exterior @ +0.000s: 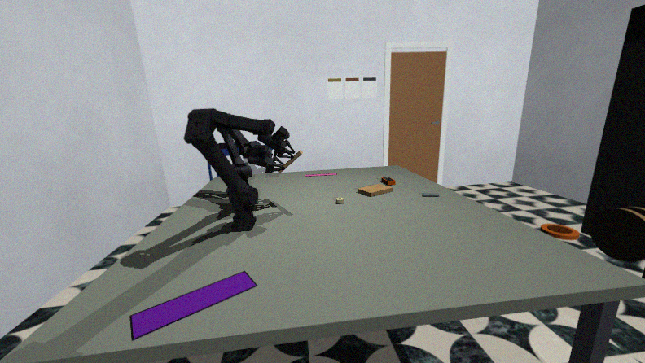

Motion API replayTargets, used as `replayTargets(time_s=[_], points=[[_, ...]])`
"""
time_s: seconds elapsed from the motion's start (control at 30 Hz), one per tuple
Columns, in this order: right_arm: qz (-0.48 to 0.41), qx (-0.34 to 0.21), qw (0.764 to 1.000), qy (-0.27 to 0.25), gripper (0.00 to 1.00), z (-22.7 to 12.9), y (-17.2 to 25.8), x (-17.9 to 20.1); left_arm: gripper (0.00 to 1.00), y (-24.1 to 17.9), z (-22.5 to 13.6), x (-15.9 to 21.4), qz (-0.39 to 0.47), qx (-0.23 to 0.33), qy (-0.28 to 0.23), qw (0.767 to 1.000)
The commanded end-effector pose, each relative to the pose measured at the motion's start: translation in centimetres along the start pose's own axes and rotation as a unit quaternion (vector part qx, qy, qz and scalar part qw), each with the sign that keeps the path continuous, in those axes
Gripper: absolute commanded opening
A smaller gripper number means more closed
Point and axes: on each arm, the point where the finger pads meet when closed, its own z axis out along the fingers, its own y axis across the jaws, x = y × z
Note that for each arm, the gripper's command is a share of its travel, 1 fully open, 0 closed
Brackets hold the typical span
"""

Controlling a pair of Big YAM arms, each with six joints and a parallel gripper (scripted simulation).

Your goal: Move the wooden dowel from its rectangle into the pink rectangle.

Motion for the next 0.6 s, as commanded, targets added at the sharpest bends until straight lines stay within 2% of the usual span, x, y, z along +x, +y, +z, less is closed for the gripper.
replayTargets(time_s=[0.0, 0.1, 0.23, 0.57], points=[[0.031, -0.026, 0.999, -0.007, 0.38, -1.9, 3.5, -1.9, 0.0, 0.7, 0.6, -1.1, 0.0, -0.007, 0.004, 1.0], [0.028, -0.024, 0.999, -0.005, 0.38, -1.3, 3.6, -1.9, 0.0, 0.6, 0.6, -0.8, 0.0, -0.007, 0.004, 1.0], [0.006, -0.015, 1.0, -0.007, 0.38, 0.3, 2.2, -1.7, 0.0, 1.1, 0.8, -2.5, -0.013, -0.007, -0.002, 1.0], [-0.009, -0.033, 0.999, -0.021, 0.38, 1.9, 4.9, -5.9, 0.0, 1.8, 2.1, -3.2, -0.021, -0.011, 0.005, 1.0]])
